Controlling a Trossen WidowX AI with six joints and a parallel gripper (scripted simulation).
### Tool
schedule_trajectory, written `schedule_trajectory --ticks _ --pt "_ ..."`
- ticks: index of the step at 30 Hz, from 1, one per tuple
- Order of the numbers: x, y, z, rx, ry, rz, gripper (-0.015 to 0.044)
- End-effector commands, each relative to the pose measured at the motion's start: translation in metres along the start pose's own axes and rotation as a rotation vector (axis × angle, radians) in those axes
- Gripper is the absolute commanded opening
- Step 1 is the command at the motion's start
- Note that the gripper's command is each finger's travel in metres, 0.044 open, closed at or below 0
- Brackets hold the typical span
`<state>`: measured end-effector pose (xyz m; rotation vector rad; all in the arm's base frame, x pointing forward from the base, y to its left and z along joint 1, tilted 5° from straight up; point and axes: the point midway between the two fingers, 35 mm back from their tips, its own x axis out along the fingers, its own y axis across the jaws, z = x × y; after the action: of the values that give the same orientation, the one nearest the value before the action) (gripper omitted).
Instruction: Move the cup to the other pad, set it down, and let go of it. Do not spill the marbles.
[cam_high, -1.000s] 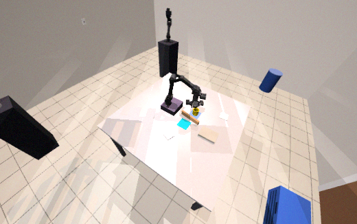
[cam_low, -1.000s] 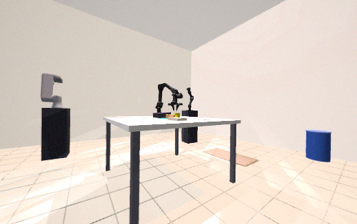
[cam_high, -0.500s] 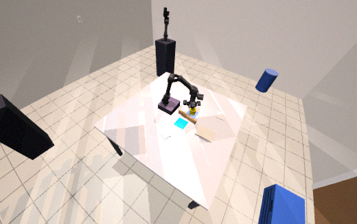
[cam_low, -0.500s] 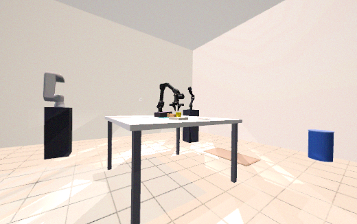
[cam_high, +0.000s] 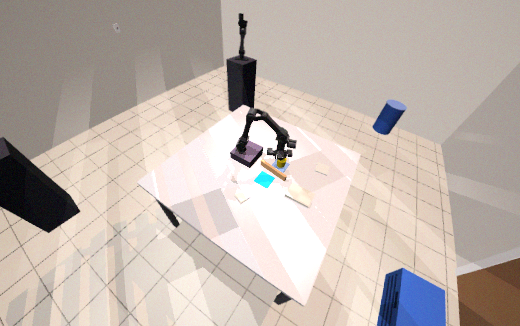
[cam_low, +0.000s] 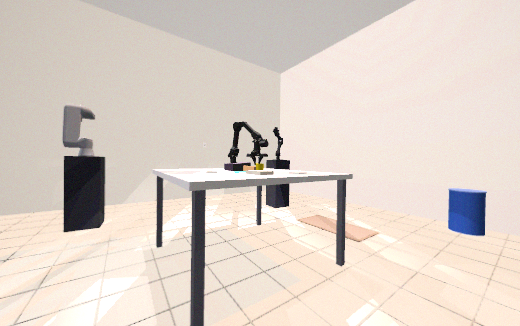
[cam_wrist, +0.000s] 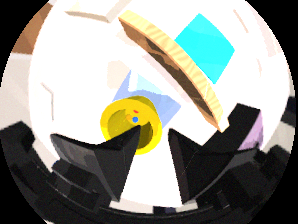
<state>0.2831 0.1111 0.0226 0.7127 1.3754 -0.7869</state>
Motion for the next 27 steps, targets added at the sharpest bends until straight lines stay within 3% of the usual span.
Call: schedule_trajectory --ticks 1,15,27 --pt "0.008 -0.001 0.001 -0.002 -0.005 -0.003 0.0167" --pt "0.023 -0.002 0.001 -0.002 -0.005 -0.003 0.0167" --pt "0.021 -0.002 0.0 0.001 0.0 -0.003 0.0087"
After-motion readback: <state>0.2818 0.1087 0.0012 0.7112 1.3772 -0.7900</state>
